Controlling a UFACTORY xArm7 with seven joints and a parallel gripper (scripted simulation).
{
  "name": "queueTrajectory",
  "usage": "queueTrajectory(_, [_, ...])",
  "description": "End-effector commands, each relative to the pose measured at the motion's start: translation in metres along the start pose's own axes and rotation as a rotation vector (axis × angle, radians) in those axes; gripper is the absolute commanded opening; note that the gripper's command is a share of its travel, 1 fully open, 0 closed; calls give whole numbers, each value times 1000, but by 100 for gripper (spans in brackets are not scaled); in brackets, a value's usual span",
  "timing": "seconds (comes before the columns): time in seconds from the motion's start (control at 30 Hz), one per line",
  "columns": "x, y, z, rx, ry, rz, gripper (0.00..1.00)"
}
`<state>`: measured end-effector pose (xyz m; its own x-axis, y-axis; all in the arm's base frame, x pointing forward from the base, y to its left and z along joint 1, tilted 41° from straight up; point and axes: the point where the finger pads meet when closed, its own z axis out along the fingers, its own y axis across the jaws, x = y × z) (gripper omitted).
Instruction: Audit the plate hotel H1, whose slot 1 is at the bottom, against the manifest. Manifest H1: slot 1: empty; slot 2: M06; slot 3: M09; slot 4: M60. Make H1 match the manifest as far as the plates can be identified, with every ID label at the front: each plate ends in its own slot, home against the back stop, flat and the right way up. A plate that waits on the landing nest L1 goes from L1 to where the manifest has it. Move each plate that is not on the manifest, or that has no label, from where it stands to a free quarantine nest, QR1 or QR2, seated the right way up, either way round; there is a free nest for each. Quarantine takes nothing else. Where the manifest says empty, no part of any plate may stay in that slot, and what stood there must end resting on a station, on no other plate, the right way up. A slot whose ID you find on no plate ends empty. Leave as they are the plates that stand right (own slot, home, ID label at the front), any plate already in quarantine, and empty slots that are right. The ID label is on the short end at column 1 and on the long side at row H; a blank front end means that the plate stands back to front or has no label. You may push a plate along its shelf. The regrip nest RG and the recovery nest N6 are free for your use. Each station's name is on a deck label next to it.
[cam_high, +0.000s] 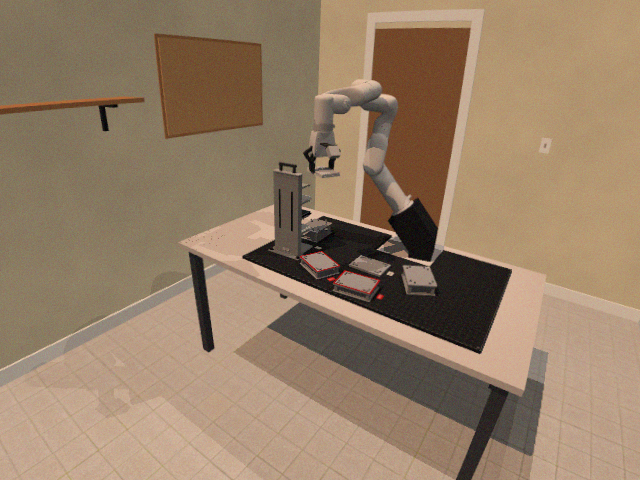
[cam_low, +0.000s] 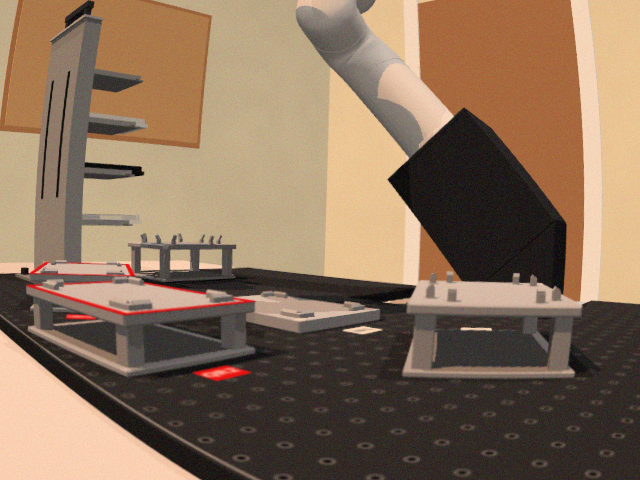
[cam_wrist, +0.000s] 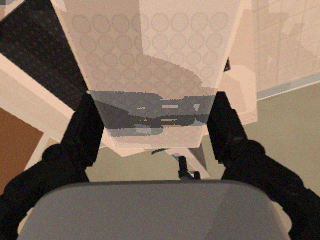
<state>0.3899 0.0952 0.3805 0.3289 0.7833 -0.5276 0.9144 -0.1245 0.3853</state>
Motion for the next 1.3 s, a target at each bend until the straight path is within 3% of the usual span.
queueTrajectory(0.0, [0, 1, 3, -4, 1, 0, 0])
queueTrajectory(1.27, [0, 1, 60, -4, 1, 0, 0])
